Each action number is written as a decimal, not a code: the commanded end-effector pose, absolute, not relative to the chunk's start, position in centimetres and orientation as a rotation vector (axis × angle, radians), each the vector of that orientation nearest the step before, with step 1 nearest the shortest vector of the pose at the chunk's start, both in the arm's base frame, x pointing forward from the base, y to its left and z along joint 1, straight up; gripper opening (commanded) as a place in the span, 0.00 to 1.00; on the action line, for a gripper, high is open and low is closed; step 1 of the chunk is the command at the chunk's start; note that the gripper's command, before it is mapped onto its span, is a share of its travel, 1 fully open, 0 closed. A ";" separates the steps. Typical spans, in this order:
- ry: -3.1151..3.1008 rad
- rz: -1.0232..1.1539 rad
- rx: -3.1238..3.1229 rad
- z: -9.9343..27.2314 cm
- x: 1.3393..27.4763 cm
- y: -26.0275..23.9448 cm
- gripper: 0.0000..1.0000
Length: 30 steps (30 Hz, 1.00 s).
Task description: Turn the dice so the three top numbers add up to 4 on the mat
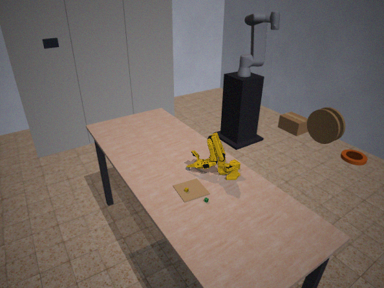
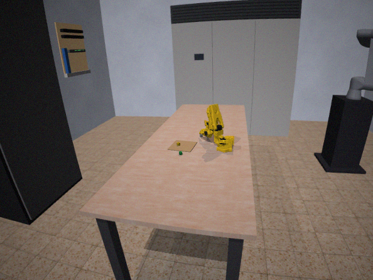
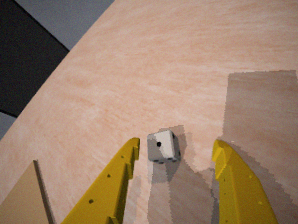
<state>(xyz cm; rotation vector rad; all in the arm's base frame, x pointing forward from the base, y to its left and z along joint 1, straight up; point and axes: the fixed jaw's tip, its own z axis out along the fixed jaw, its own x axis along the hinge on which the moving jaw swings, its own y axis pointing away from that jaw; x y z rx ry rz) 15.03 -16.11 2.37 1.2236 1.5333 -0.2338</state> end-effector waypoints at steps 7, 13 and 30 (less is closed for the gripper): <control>1.346 -0.040 1.415 2.9 14.7 -15.5 0.27; 1.363 -0.042 1.434 2.0 15.1 -15.9 0.27; 1.662 -0.142 1.428 -1.0 16.4 -17.2 0.26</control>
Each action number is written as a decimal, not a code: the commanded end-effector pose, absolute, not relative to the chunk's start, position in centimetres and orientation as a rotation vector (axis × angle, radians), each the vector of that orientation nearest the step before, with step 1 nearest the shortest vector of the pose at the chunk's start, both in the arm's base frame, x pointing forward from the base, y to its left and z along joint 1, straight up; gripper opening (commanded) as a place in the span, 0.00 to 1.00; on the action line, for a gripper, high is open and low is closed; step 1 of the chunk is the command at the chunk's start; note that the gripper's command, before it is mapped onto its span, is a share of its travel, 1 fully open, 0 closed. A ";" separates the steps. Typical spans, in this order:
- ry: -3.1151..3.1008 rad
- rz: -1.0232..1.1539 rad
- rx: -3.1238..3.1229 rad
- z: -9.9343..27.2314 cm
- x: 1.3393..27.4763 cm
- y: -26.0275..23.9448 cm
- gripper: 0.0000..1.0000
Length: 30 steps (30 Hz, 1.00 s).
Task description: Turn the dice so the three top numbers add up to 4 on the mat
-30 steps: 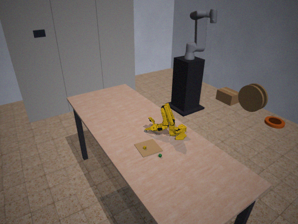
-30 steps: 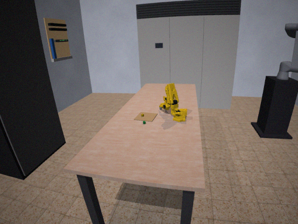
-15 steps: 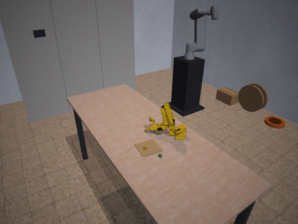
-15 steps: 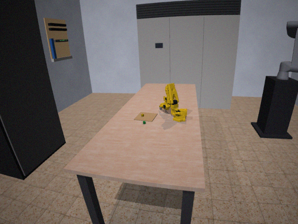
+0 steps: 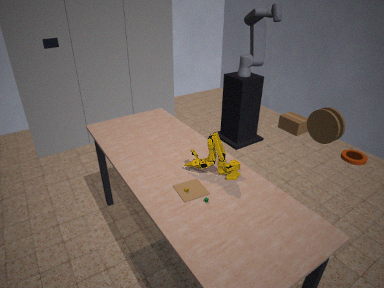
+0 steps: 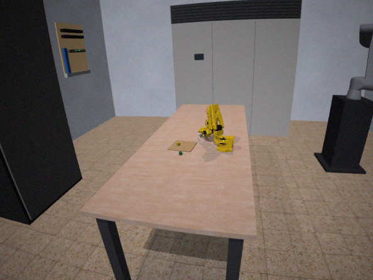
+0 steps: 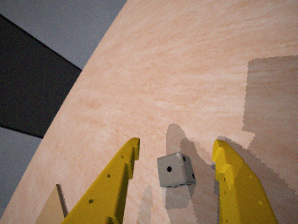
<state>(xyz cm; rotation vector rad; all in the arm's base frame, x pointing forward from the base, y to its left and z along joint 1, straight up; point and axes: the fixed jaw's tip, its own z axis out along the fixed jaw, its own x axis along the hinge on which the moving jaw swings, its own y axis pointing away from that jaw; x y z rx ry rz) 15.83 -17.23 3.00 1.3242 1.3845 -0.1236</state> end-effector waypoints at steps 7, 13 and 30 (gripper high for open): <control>1.732 -0.206 1.320 -1.8 16.9 -17.7 0.26; 1.817 -0.267 1.205 -2.5 17.3 -18.1 0.26; 2.020 -0.403 0.913 -1.9 17.2 -18.4 0.26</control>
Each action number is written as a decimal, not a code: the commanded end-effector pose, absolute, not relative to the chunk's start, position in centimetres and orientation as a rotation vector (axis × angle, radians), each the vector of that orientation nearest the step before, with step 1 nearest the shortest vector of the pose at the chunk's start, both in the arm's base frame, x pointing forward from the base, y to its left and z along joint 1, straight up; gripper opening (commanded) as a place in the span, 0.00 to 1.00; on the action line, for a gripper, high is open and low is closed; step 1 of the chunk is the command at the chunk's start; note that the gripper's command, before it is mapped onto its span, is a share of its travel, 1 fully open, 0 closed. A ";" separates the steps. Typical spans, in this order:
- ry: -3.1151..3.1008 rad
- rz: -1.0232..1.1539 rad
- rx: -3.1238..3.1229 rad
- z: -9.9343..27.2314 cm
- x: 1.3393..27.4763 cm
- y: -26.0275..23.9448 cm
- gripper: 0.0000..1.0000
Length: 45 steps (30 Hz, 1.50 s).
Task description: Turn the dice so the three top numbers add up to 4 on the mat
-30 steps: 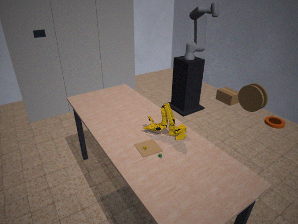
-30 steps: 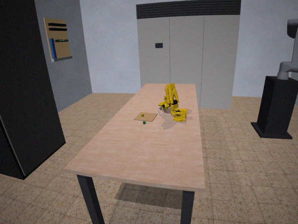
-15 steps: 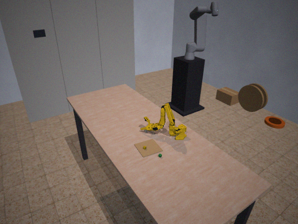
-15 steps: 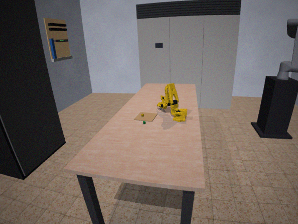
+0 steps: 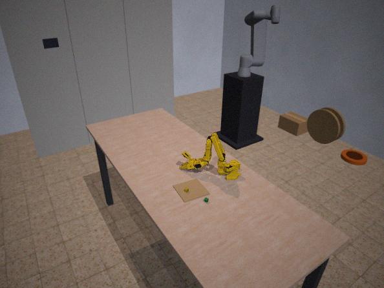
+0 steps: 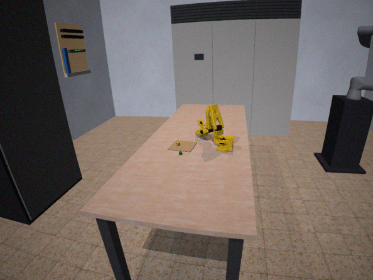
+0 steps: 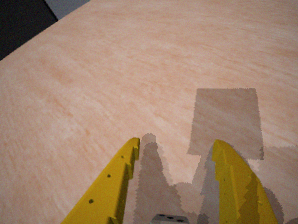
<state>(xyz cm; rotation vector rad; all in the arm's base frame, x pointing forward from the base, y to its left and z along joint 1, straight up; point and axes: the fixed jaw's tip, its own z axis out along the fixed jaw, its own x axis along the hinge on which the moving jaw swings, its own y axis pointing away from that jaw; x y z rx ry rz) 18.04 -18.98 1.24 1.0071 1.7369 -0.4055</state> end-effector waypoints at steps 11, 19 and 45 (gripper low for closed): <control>2.152 -0.472 0.731 -0.2 16.4 -17.9 0.26; 2.239 -0.512 0.604 1.7 15.4 -17.2 0.26; 2.352 -0.620 0.325 5.1 13.6 -15.6 0.25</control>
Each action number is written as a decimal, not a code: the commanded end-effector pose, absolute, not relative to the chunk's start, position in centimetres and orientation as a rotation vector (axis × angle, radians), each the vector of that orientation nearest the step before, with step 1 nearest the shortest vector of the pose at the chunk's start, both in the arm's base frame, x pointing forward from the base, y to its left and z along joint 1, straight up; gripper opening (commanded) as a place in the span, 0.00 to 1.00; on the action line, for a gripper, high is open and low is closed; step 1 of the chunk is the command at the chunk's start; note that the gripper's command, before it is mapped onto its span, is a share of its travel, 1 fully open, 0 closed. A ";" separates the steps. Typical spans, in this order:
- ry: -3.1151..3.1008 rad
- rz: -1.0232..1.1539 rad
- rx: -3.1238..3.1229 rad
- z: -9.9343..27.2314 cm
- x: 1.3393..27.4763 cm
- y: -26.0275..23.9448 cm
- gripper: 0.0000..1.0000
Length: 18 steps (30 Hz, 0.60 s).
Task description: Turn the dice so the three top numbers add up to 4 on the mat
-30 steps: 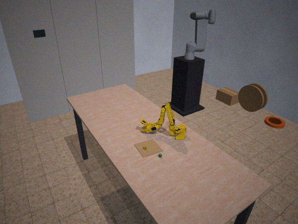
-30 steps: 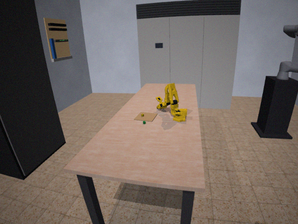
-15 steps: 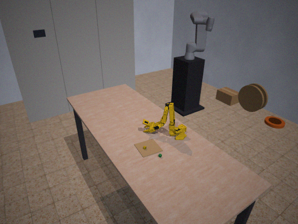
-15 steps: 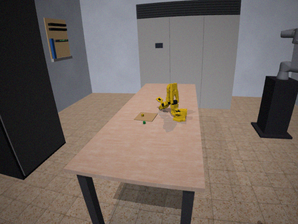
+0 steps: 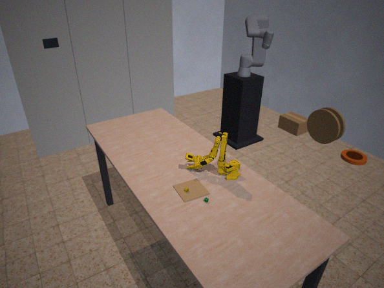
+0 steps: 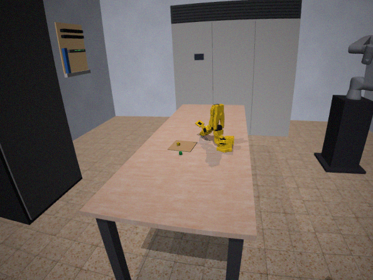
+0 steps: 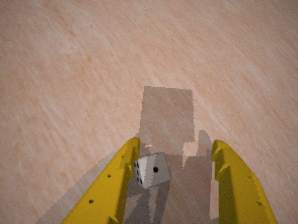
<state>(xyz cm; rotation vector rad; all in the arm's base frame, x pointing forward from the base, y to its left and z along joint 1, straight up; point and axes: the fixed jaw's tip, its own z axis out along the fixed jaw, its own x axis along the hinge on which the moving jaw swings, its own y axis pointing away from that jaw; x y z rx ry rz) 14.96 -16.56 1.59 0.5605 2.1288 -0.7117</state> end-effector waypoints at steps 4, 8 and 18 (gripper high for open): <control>2.350 -0.619 0.324 5.3 13.4 -15.5 0.25; 2.350 -0.619 0.323 5.4 13.4 -15.4 0.25; 2.343 -0.609 0.318 5.0 13.2 -14.9 0.25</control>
